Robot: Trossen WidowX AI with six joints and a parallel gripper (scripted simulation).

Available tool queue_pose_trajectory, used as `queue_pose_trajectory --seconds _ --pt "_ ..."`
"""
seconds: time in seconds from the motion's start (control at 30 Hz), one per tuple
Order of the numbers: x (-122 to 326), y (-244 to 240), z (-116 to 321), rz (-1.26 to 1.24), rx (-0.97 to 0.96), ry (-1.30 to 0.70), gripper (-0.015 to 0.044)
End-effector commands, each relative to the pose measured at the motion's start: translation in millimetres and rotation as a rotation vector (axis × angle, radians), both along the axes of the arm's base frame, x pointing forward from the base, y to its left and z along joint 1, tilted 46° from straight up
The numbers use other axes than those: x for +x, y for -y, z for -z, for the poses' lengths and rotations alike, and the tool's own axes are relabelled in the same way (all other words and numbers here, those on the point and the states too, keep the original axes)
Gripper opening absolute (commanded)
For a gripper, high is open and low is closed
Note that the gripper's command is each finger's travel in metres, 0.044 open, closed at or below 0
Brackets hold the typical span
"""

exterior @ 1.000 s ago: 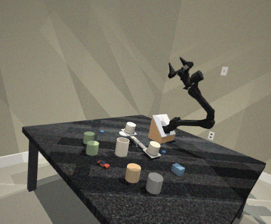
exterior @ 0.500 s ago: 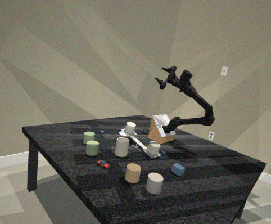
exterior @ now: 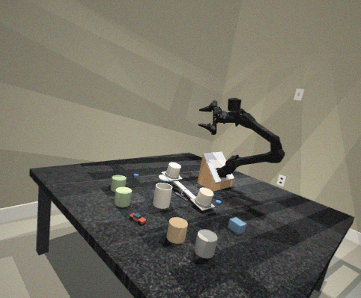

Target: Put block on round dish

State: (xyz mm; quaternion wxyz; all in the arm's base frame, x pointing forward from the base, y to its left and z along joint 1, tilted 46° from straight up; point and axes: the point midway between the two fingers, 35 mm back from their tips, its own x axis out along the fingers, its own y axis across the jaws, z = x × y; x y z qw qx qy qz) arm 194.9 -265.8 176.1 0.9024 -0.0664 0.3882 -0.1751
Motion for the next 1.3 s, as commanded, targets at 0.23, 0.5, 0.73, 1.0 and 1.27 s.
queue_pose_trajectory --seconds 0.23,0.5,0.73,1.0,1.27 --pt "5.5 -62.2 43.4 -0.160 0.350 -0.011 0.0440" --pt "4.8 -107.9 57.2 -0.238 0.612 0.006 0.0440" --pt "3.1 -144.2 58.2 -0.278 0.843 0.036 0.0440" --pt "1.8 -172.3 51.4 -0.289 1.055 0.074 0.0440" --pt "7.9 -175.1 50.7 -0.331 1.033 0.035 0.0440"
